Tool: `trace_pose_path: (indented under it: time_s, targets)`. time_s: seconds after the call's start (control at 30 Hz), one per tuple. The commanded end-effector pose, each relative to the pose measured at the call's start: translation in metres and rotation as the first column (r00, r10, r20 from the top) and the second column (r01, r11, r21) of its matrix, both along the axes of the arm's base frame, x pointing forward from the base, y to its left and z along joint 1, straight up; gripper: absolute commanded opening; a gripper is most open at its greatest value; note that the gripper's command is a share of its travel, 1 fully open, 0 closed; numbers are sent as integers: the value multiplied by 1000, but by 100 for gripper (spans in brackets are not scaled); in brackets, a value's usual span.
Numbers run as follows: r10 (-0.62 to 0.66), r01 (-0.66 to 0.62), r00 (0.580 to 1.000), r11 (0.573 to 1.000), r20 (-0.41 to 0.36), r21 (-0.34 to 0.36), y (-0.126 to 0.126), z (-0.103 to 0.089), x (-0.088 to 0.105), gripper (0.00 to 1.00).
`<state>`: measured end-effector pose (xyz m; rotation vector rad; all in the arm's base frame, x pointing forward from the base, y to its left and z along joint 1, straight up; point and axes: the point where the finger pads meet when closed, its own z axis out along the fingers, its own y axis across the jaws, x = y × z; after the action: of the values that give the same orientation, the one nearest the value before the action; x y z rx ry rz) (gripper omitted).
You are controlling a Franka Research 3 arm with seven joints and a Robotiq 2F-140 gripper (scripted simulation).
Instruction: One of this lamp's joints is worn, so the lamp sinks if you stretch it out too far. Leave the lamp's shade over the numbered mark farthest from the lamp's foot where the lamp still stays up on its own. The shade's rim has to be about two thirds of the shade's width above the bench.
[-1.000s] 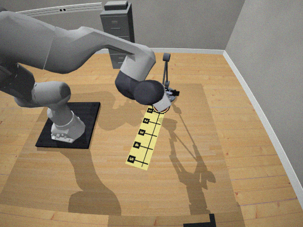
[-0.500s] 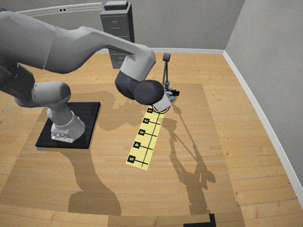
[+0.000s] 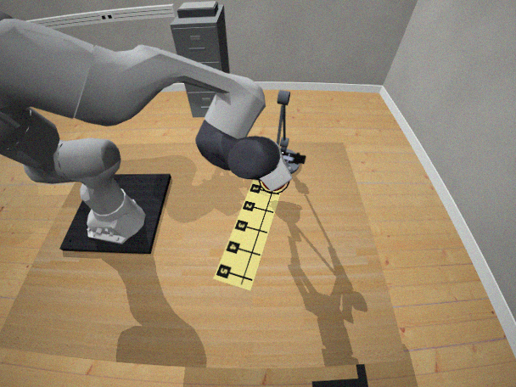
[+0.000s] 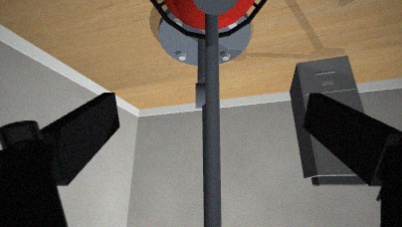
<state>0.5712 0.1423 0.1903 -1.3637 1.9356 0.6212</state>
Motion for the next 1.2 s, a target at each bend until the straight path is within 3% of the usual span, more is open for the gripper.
trace_pose_path:
  time_s: [0.0, 0.87, 1.17]
  targets:
    - [0, 0, 1000, 1000, 0, 0, 0, 0, 0, 100]
    - [0, 0, 1000, 1000, 0, 0, 0, 0, 0, 100]
    - [0, 0, 1000, 1000, 0, 0, -27, 26, -10, 100]
